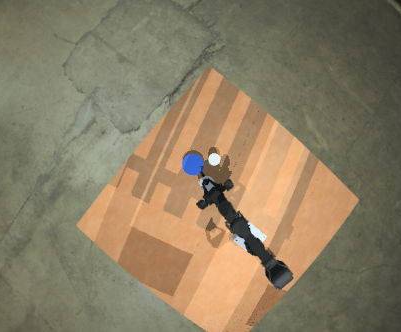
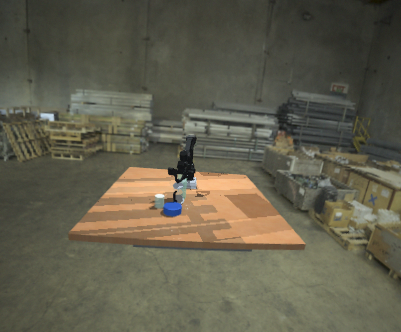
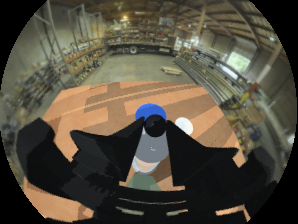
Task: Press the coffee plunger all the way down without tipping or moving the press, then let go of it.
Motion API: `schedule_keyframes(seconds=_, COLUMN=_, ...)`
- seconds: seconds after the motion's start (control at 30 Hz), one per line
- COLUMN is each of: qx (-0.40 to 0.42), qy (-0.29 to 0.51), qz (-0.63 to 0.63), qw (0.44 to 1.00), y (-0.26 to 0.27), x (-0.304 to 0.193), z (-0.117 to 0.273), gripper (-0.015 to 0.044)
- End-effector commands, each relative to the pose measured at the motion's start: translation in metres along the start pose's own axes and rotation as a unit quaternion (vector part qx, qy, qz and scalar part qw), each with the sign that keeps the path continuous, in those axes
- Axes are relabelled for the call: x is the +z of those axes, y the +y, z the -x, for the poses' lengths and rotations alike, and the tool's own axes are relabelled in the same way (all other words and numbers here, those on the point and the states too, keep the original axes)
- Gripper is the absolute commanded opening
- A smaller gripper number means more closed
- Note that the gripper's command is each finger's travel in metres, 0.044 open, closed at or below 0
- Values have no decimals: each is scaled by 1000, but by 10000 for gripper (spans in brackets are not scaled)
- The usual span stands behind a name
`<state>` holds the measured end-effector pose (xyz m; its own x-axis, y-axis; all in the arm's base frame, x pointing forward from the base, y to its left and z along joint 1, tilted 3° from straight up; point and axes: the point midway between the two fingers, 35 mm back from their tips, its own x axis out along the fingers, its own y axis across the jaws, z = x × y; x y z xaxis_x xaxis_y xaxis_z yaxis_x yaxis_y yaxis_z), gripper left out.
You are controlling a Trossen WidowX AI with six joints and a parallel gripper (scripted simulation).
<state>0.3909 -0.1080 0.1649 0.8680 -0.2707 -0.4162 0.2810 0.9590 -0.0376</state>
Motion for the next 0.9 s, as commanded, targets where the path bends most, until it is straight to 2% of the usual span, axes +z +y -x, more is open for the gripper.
schedule_keyframes(seconds=0.0, qx=1, qy=13, qz=1, qw=1000, y=0, x=-8, z=-3, gripper=123)
schedule_keyframes(seconds=0.87, qx=1, qy=13, qz=1, qw=1000, y=0, x=14, z=0, gripper=123)
